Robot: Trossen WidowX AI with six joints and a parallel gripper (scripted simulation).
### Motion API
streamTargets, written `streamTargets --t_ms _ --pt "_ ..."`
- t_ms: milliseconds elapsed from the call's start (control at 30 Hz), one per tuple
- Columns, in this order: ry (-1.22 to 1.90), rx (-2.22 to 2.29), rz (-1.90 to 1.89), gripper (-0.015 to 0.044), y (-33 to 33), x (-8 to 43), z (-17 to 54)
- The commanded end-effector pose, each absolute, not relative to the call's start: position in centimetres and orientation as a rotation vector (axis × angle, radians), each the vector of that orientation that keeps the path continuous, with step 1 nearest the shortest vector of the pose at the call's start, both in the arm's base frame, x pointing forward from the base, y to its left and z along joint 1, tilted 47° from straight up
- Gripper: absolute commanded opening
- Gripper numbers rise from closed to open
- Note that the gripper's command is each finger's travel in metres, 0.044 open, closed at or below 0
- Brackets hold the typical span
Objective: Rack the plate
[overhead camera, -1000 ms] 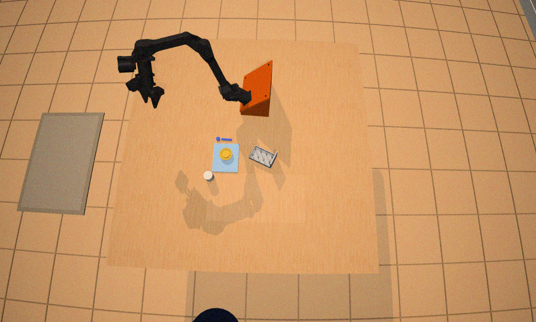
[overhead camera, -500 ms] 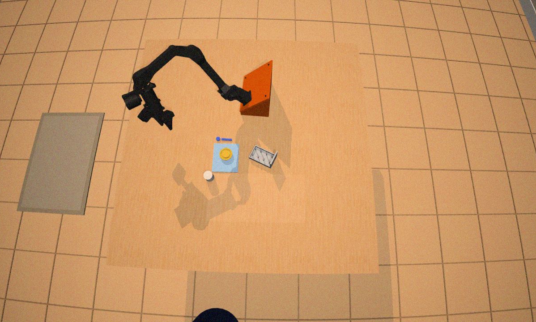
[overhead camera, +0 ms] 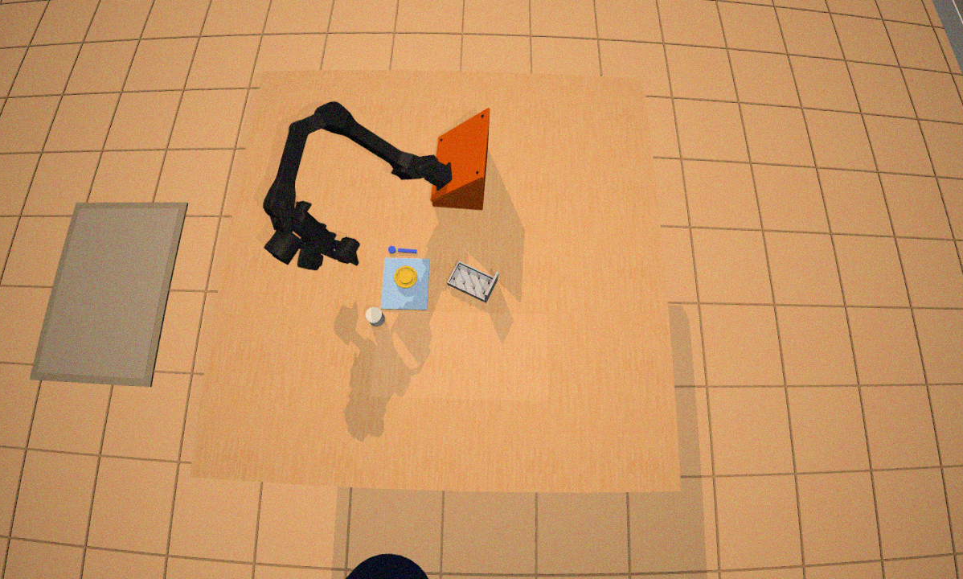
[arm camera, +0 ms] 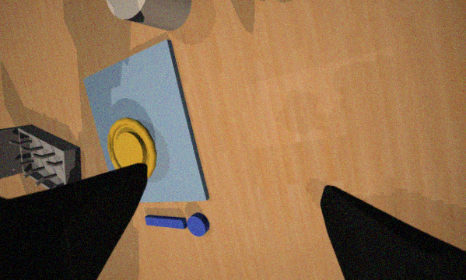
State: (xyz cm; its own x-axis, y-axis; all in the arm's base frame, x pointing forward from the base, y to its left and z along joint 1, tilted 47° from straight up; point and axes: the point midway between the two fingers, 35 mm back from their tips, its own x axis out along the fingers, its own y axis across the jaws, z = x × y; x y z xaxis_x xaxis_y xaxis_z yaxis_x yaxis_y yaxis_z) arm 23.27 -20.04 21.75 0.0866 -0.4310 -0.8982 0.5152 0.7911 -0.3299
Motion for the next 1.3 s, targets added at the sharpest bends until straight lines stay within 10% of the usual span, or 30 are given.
streamTargets --t_ms 0,1267 --pt "1.382 0.033 -0.697 0.04 -18.5 24.5 19.1" --pt "1.58 -0.486 -0.794 0.04 -12.6 27.1 6.7"
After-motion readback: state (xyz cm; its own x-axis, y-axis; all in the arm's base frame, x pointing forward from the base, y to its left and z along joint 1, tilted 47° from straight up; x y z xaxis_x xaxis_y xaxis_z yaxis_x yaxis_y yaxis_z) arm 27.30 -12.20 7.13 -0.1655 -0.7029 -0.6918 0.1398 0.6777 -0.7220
